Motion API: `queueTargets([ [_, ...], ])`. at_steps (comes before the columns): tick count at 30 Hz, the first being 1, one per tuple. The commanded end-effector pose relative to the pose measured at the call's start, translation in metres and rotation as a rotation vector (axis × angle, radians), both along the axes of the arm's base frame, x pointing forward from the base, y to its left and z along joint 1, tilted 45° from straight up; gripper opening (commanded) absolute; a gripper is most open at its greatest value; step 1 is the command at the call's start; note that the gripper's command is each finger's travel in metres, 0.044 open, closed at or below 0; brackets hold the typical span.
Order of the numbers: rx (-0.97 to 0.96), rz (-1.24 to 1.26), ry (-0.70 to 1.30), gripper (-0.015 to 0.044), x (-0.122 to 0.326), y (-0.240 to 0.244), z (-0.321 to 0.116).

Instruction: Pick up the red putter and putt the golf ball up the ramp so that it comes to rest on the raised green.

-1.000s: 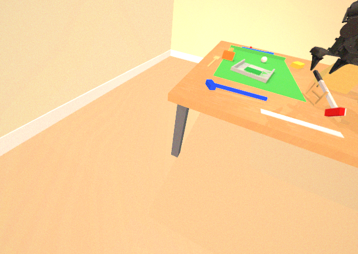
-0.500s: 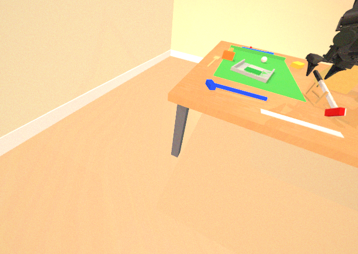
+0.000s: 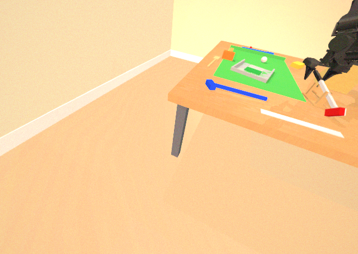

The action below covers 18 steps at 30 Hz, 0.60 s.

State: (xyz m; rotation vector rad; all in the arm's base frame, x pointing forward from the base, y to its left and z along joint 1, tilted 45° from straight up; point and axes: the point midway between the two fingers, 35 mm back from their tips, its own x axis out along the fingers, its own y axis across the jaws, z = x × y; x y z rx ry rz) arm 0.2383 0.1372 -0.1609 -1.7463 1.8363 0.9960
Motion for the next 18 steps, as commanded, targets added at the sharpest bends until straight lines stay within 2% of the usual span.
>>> queueTargets([
  [1,0.000,0.001,0.000,0.0335,0.0000,0.0006,0.0004],
  [12,0.000,0.001,0.000,0.0046,0.0000,0.0006,0.0004],
  [18,0.000,0.001,0.000,0.0006,0.0000,0.0006,0.0004],
])
